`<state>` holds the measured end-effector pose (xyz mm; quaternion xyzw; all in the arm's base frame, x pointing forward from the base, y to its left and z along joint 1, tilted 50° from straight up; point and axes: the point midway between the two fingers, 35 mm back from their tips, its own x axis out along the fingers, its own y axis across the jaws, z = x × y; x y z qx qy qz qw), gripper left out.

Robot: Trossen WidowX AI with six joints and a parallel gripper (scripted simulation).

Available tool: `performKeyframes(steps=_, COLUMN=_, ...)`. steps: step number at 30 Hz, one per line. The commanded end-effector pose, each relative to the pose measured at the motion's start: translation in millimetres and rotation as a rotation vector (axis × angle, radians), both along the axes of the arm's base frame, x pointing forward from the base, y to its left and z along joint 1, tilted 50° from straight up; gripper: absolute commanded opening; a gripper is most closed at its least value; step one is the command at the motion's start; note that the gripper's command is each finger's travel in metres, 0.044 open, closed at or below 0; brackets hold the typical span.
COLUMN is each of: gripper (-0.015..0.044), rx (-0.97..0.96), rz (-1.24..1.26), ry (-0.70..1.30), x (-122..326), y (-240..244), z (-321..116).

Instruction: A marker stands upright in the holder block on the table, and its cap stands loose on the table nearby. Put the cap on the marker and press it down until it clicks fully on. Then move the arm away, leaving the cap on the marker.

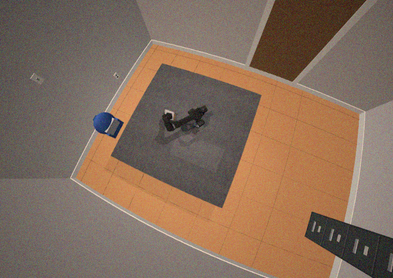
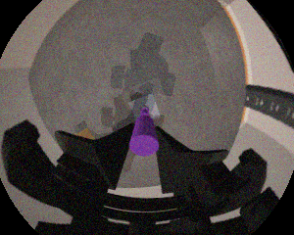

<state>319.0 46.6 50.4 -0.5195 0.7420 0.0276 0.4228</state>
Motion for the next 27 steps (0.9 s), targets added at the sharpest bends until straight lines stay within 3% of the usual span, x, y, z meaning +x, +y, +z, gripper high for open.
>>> performKeyframes(steps=1, gripper=0.0, rx=0.0, rz=0.002, ry=0.001, x=0, y=-1, z=-2)
performKeyframes(steps=27, gripper=0.0, rx=0.0, rz=0.003, ry=0.0, x=-4, y=-32, z=-30)
